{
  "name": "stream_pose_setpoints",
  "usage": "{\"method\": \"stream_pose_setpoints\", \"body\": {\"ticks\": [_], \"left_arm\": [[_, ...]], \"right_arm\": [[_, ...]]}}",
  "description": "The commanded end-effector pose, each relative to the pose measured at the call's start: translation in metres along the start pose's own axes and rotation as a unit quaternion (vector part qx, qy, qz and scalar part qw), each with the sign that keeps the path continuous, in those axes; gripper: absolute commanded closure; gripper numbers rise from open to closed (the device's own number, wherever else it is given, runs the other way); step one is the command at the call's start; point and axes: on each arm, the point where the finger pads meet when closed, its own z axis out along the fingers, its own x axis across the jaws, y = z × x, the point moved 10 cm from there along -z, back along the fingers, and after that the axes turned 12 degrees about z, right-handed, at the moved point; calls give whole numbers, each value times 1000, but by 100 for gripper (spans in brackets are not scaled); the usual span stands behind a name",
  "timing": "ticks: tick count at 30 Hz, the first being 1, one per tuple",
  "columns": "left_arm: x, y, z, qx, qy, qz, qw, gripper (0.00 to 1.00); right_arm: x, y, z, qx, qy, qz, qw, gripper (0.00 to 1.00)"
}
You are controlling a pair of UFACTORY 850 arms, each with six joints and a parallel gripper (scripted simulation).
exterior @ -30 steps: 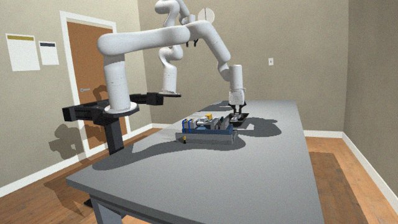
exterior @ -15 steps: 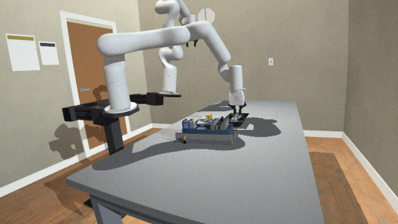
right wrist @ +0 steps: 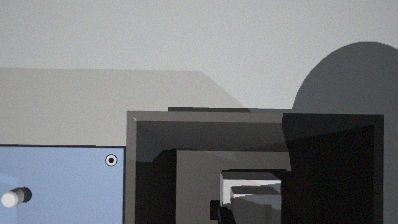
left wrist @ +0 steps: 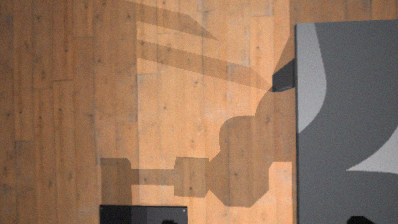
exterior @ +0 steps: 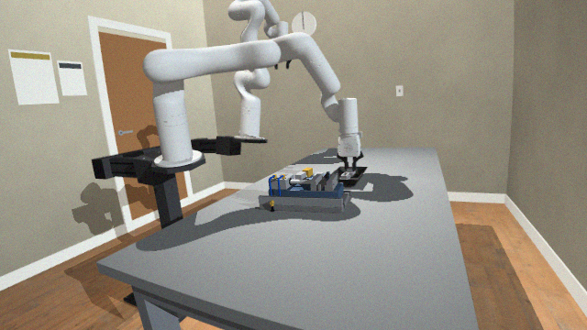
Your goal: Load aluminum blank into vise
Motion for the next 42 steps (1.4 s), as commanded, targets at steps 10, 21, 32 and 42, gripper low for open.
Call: {"method": "stream_pose_setpoints", "body": {"ticks": [10, 21, 32, 42], "left_arm": [[0, 0, -1, 1, 0, 0, 1000, 0], [0, 0, -1, 1, 0, 0, 1000, 0], [0, 0, -1, 1, 0, 0, 1000, 0], [0, 0, -1, 1, 0, 0, 1000, 0]], "right_arm": [[1, -1, 1, 1, 1, 0, 1000, 100], [1, -1, 1, 1, 1, 0, 1000, 100], [1, -1, 1, 1, 1, 0, 1000, 31], [1, -1, 1, 1, 1, 0, 1000, 31]]}}
